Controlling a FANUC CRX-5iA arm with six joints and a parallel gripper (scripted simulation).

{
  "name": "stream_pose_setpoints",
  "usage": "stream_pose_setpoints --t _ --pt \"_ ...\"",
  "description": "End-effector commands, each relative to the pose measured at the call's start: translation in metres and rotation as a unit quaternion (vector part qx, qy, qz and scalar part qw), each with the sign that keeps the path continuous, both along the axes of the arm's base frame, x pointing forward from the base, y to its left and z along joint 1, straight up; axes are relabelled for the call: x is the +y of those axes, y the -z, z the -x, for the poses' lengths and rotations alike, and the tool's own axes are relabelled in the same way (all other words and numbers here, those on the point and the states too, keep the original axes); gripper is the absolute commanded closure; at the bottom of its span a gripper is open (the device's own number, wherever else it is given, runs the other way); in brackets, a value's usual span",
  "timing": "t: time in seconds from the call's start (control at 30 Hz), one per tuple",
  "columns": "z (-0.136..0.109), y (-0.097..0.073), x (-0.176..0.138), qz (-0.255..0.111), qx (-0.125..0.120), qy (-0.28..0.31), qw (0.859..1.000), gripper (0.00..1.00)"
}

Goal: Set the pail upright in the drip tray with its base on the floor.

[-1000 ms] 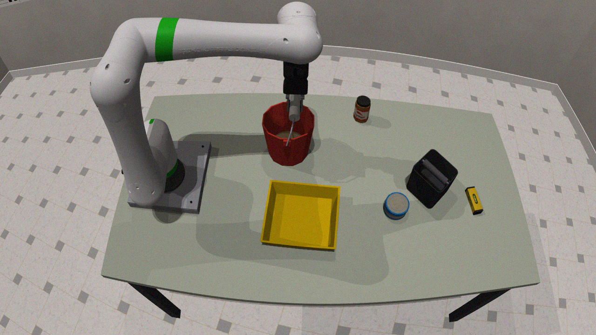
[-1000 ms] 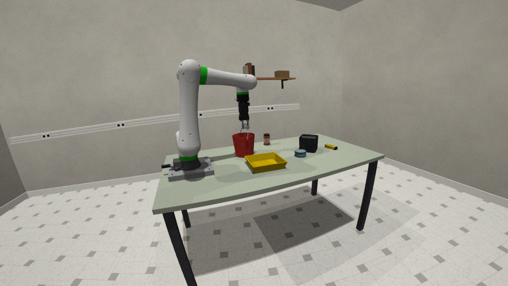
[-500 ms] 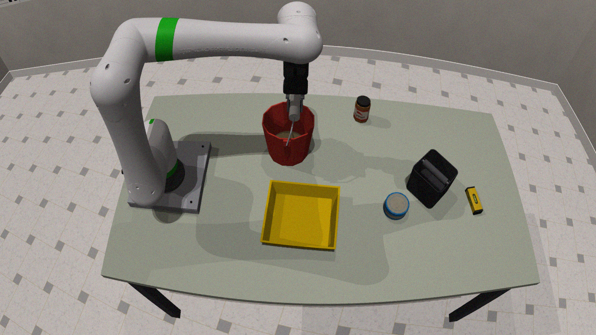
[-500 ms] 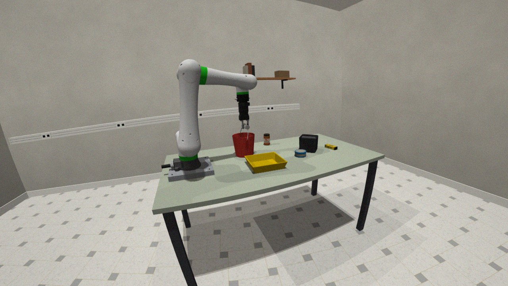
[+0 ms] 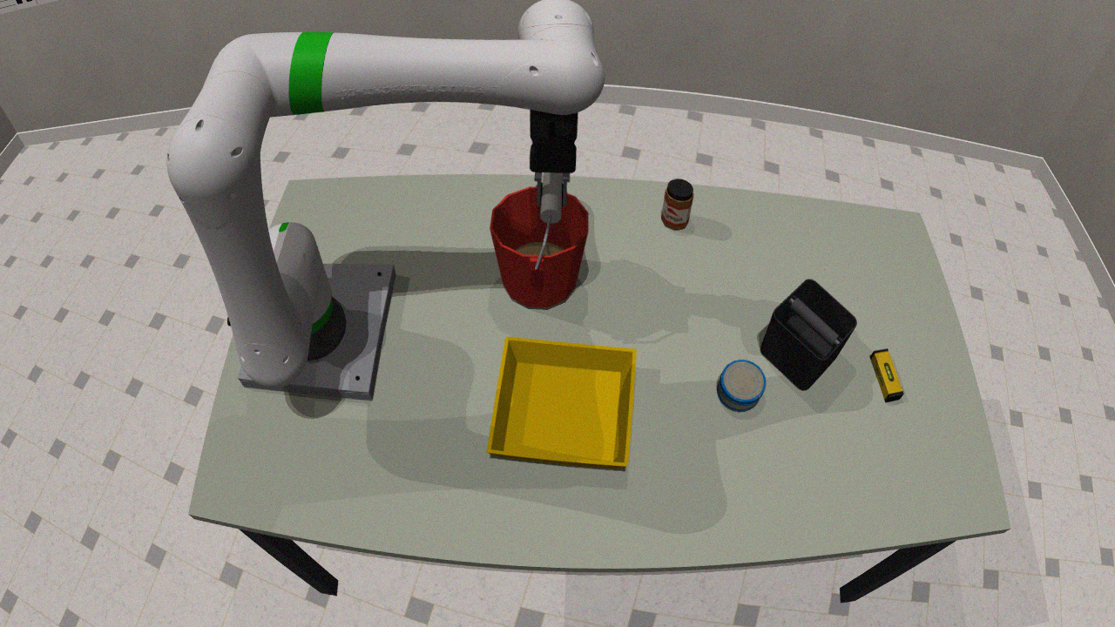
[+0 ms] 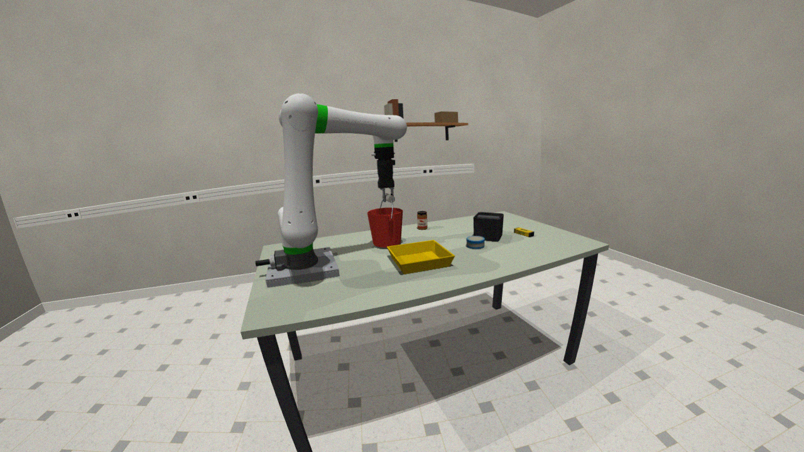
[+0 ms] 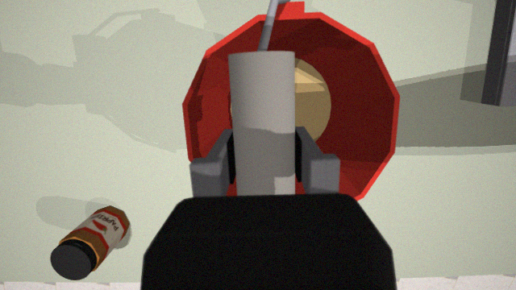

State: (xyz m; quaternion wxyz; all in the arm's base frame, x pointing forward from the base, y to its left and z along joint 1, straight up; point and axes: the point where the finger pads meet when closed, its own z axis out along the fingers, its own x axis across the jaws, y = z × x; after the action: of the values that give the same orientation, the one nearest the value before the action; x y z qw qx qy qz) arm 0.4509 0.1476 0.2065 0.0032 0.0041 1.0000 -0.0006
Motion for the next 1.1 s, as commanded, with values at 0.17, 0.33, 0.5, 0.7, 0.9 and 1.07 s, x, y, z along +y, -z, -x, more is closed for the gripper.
stream_pose_setpoints --t 0.17,0.33,0.5,0.7,0.9,1.07 --pt "0.0 -0.012 0.0 -0.001 -0.001 0.0 1.0 1.0" --pt "0.0 -0.017 0.0 -0.001 -0.001 0.0 1.0 1.0" --pt "0.0 -0.026 0.0 -0.001 -0.001 0.0 1.0 1.0" --pt "0.0 -0.037 0.0 -0.001 -0.001 0.0 1.0 1.0" --pt "0.0 -0.044 0.0 -0.001 -0.001 0.0 1.0 1.0" --pt "0.0 -0.053 0.0 -0.001 -0.001 0.0 1.0 1.0"
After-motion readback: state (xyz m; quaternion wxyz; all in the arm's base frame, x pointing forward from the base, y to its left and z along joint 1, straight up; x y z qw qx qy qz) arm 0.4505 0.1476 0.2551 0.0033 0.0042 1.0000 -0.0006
